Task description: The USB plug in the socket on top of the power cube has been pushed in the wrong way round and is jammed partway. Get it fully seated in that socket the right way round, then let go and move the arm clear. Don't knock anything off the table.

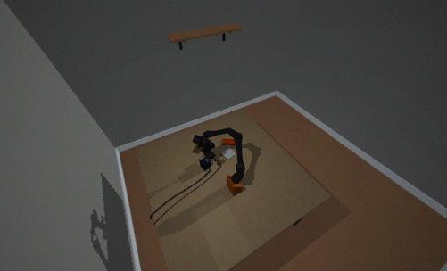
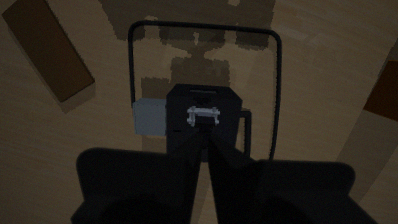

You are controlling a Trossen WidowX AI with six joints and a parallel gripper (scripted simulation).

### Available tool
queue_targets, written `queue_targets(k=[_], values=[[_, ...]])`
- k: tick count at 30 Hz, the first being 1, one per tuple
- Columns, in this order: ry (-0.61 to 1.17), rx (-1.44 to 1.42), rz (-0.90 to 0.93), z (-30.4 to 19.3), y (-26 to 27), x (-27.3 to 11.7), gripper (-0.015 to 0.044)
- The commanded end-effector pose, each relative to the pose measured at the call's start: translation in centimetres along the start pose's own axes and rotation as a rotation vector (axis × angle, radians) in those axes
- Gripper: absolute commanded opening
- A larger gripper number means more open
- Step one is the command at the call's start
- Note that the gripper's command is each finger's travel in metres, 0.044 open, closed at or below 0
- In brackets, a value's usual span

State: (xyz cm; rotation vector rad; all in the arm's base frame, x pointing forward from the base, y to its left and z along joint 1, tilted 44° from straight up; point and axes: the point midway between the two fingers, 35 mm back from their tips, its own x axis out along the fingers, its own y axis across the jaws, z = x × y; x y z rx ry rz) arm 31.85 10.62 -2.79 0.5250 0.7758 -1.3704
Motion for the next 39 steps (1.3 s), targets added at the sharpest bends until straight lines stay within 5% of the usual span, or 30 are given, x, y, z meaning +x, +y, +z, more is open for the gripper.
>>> queue_targets(k=[1, 39], values=[[0.006, -0.005, 0.000, -0.07, -0.01, 0.05, 0.0000], [0.031, -0.008, 0.000, -0.30, -0.02, 0.50, 0.0000]])
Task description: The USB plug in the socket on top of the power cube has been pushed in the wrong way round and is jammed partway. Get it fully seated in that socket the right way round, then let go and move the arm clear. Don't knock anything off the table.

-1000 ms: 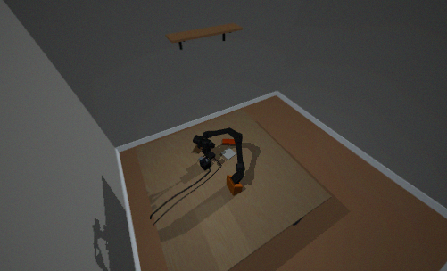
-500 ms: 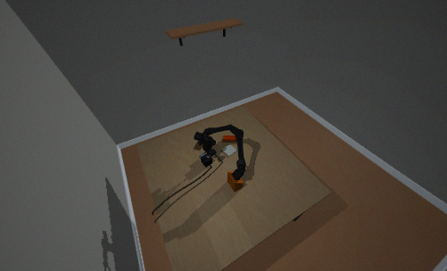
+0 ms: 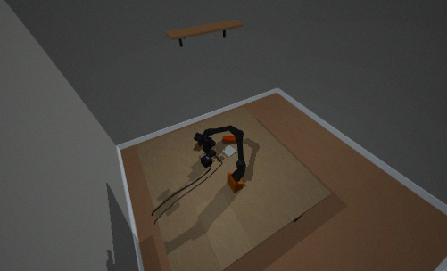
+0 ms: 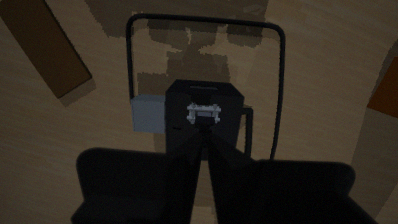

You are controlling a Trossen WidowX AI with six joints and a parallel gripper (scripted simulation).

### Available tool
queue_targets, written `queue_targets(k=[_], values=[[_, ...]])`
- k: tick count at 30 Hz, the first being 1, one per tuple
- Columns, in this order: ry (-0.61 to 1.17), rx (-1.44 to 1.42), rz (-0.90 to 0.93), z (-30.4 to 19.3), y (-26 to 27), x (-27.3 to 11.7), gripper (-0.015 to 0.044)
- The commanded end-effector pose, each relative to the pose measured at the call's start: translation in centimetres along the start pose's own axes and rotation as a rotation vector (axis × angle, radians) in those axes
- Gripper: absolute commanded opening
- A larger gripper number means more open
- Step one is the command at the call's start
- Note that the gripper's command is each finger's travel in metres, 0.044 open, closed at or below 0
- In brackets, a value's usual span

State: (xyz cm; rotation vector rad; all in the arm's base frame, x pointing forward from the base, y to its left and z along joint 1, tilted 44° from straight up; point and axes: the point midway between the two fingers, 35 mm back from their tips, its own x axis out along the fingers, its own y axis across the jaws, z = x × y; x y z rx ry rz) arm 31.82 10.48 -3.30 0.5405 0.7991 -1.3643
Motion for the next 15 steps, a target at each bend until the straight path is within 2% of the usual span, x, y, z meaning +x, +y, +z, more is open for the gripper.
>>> queue_targets(k=[1, 15], values=[[0.006, -0.005, 0.000, -0.07, -0.01, 0.05, 0.0000], [0.015, -0.006, 0.000, -0.15, -0.01, 0.22, 0.0000]])
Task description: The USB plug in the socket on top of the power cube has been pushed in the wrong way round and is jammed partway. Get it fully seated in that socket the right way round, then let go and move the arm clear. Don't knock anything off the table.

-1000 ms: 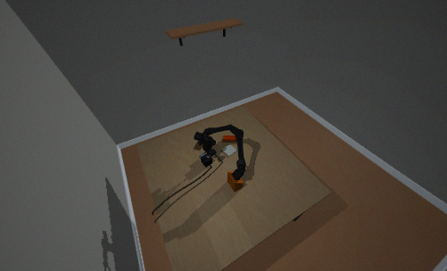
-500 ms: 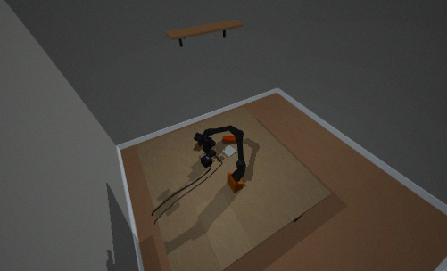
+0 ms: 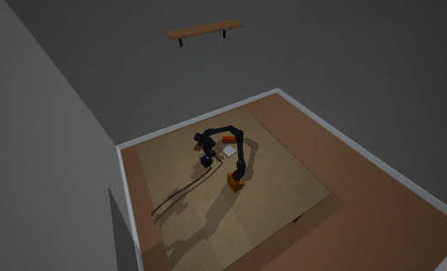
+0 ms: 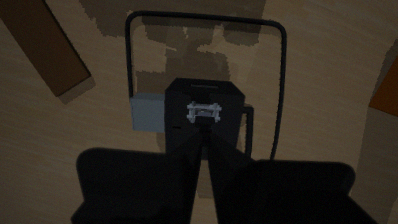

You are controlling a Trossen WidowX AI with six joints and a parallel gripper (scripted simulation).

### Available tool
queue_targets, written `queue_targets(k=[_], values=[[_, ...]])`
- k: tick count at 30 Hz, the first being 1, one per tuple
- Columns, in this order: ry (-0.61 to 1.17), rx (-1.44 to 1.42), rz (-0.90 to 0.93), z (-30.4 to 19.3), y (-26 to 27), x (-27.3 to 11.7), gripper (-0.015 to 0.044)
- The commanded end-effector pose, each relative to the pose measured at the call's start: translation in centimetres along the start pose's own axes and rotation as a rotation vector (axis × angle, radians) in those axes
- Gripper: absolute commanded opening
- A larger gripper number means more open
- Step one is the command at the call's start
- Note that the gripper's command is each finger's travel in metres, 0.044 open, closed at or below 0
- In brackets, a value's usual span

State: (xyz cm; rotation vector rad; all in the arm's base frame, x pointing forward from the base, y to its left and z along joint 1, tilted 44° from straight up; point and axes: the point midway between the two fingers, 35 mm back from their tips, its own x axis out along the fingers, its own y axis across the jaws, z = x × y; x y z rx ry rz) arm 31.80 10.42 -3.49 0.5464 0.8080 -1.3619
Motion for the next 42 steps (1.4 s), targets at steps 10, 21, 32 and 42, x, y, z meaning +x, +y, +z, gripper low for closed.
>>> queue_targets(k=[10, 21, 32, 42], values=[[0.012, -0.006, 0.000, -0.12, -0.01, 0.16, 0.0000], [0.013, -0.006, 0.000, -0.12, -0.01, 0.29, 0.0000], [0.013, -0.006, 0.000, -0.12, -0.01, 0.43, 0.0000], [0.013, -0.006, 0.000, -0.11, -0.01, 0.55, 0.0000]])
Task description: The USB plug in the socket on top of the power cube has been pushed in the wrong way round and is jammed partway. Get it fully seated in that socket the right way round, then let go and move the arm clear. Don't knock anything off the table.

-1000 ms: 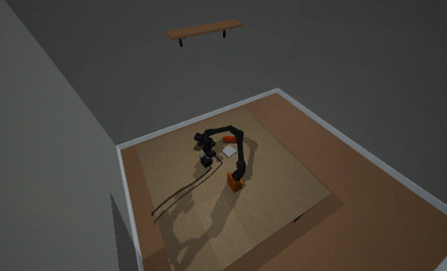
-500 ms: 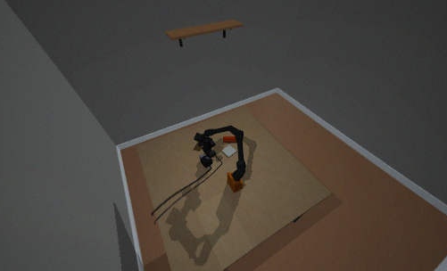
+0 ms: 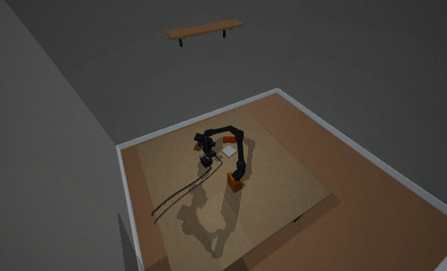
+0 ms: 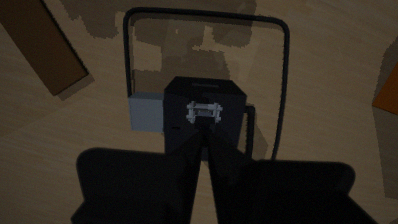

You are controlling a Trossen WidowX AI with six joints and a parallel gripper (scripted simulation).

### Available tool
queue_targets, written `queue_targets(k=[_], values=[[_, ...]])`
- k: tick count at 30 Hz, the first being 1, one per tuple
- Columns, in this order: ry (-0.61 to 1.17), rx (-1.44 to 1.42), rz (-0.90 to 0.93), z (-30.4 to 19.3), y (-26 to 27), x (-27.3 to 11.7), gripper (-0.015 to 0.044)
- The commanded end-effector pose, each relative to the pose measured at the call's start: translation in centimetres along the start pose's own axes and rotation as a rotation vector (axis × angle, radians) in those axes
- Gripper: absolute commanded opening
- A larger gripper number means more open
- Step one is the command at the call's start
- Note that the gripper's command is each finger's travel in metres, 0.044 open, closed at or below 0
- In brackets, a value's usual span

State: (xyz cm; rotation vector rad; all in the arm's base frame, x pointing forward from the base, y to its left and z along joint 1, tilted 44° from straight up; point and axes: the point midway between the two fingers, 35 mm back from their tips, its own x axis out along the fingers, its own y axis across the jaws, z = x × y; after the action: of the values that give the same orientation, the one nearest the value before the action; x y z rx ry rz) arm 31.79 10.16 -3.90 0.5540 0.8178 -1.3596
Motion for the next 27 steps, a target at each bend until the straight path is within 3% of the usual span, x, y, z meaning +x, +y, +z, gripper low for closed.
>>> queue_targets(k=[1, 27], values=[[0.002, -0.005, 0.000, -0.04, -0.01, 0.08, 0.0000], [0.002, -0.005, 0.000, -0.02, -0.01, 0.39, 0.0000]])
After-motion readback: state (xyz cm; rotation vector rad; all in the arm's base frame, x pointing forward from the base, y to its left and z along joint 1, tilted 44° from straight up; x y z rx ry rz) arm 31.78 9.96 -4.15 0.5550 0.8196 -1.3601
